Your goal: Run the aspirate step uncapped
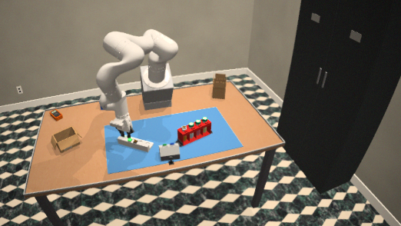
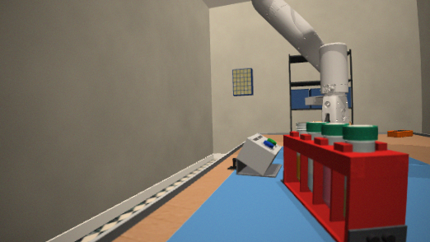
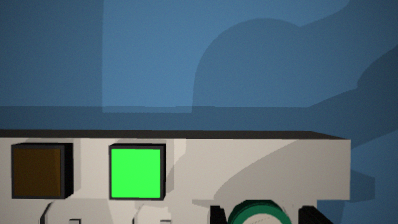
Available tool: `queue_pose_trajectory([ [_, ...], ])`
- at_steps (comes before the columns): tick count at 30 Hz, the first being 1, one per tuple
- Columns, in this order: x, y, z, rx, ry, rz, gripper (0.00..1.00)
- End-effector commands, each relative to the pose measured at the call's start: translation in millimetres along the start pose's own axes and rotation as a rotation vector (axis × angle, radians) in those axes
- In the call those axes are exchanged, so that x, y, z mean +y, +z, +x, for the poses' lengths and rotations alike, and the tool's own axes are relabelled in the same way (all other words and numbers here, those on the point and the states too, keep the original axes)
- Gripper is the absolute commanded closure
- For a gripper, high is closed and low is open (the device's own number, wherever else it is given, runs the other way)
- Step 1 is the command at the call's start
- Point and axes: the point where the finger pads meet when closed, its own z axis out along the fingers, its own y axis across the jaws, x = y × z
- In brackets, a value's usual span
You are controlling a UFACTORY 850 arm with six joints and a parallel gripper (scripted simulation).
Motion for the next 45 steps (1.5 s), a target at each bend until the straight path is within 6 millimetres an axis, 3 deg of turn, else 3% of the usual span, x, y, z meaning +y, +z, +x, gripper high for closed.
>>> queue_pose_trajectory([
  [1, 0.1, 0.1, 0.3, 0.001, 0.0, 0.0, 0.54],
  [2, 0.1, 0.2, 0.3, 0.001, 0.0, 0.0, 1.0],
  [16, 0.2, 0.1, 0.3, 0.001, 0.0, 0.0, 1.0],
  [23, 0.1, -34.8, 0.2, 0.001, 0.0, 0.0, 1.0],
  [25, 0.1, -34.8, 0.2, 0.001, 0.0, 0.0, 1.0],
  [40, 0.1, -109.8, 0.3, 0.001, 0.0, 0.0, 1.0],
  [45, 0.1, -124.8, 0.4, 0.001, 0.0, 0.0, 1.0],
])
